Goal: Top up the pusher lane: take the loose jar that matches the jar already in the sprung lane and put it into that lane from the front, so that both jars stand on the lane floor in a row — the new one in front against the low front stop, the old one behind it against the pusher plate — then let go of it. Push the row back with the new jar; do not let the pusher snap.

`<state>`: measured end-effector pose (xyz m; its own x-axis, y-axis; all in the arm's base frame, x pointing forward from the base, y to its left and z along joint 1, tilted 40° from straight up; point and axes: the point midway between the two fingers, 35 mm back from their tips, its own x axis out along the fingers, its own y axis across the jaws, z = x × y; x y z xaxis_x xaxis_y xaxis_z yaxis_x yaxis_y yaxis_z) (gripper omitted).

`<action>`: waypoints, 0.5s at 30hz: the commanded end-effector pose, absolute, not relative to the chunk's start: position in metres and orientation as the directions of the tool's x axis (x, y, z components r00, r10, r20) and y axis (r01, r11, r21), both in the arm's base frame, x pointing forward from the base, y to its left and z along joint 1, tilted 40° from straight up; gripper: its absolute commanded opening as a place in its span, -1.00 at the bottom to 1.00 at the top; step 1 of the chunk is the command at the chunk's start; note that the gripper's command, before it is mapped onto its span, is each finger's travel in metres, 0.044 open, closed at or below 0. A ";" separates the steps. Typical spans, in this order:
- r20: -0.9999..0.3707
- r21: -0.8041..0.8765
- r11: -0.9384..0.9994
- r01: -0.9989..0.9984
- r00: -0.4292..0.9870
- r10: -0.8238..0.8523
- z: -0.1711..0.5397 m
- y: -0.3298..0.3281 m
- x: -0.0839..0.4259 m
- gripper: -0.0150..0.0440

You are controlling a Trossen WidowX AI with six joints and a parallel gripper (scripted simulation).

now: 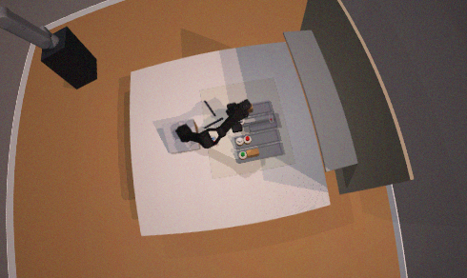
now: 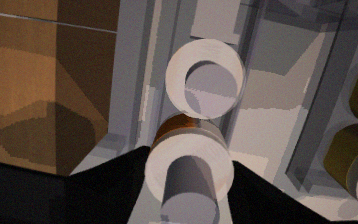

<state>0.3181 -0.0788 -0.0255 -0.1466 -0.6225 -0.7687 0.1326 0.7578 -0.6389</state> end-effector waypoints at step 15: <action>-0.766 -0.642 0.753 0.144 -0.126 -0.630 -0.023 -0.080 0.326 -0.49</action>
